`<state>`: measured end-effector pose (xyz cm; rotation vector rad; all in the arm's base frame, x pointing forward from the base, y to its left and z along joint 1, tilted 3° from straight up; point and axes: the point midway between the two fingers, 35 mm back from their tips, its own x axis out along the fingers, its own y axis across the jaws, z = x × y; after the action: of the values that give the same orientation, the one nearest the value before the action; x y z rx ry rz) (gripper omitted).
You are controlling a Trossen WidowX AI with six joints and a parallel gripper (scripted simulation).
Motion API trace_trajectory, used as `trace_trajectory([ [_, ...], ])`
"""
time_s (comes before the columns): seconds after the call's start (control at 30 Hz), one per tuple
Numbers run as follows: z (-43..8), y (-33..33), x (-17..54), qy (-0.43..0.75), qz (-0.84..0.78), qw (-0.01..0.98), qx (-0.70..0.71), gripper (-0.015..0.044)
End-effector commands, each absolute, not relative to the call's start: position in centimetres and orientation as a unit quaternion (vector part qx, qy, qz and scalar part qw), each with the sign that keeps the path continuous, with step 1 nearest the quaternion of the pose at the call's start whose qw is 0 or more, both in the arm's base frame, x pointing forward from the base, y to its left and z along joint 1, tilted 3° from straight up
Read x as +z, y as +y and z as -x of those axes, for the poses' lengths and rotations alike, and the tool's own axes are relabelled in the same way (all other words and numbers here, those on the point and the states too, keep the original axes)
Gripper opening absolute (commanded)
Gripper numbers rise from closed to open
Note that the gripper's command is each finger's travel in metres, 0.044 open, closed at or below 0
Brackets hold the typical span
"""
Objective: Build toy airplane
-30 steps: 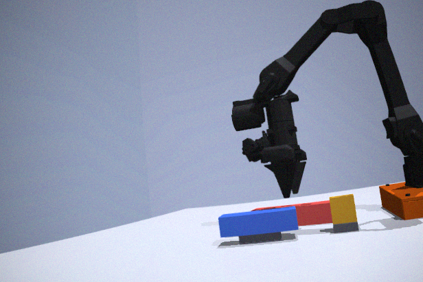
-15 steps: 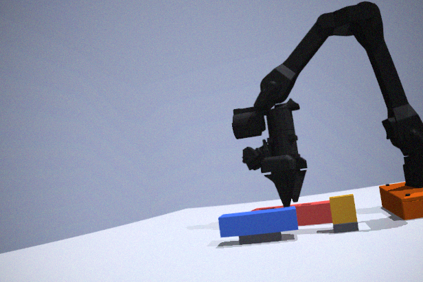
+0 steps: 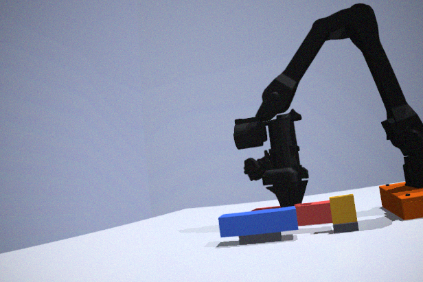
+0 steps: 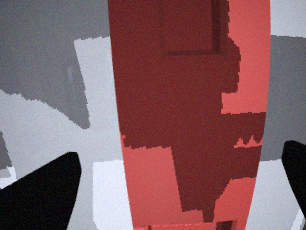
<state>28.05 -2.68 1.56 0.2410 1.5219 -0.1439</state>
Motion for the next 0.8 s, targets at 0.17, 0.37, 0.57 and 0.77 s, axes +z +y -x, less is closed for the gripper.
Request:
trace_trajectory([
  [0.17, -27.69, -2.62, 0.38, 0.693, -0.109, 0.709, -0.067, 0.0387],
  [0.37, -27.69, -2.62, 0.38, 0.693, -0.109, 0.709, -0.067, 0.0230],
  [0.57, -27.69, -2.62, 0.38, 0.693, -0.109, 0.709, -0.067, 0.0151],
  [0.77, -27.87, -2.76, 0.80, 0.689, -0.105, 0.713, -0.071, 0.0032],
])
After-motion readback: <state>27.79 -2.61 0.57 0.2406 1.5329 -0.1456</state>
